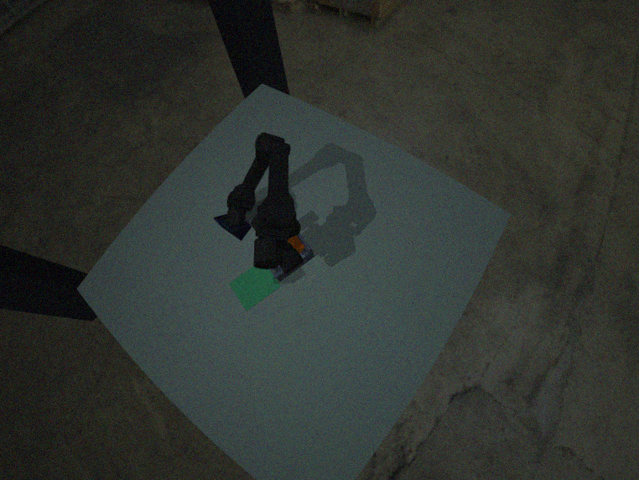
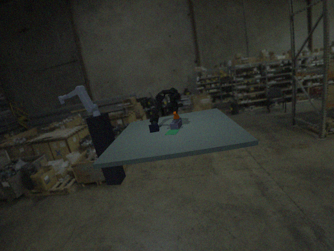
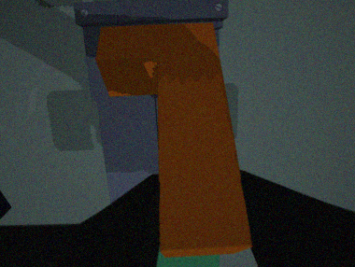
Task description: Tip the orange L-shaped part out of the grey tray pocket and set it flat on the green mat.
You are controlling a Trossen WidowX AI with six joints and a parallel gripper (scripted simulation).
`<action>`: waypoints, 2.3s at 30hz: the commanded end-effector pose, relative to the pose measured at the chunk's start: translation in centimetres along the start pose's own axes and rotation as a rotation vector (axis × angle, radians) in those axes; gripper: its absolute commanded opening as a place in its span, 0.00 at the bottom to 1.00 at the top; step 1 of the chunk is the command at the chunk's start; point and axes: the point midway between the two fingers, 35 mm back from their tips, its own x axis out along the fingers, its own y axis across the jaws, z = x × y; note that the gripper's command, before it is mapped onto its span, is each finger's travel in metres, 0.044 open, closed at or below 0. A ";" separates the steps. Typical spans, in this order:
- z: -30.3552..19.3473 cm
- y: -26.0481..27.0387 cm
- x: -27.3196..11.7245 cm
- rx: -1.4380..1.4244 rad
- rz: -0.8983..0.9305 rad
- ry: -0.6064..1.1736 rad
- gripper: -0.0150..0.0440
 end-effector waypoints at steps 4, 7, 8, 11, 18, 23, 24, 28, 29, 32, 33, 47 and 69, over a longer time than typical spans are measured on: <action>-2.2 0.2 0.1 -0.007 0.021 -0.004 0.25; -3.7 0.3 0.1 -0.010 0.028 -0.005 0.25; -4.1 0.3 0.1 -0.010 0.028 -0.006 0.25; -5.5 0.4 0.1 -0.011 0.029 -0.005 0.25; -8.7 0.7 0.1 -0.011 0.029 -0.003 0.25; -11.0 1.0 0.1 -0.011 0.029 -0.002 0.25; -11.4 1.0 0.1 -0.011 0.028 -0.002 0.25; -13.2 1.2 0.0 -0.011 0.028 0.000 0.25; -13.7 1.2 0.0 -0.011 0.028 0.000 0.25; -15.1 1.3 0.0 -0.011 0.028 0.001 0.25; -15.5 1.4 0.0 -0.010 0.028 0.001 0.25; -16.6 1.5 0.6 -0.011 0.027 0.002 0.25; -16.6 1.5 4.1 -0.011 0.027 0.001 0.25</action>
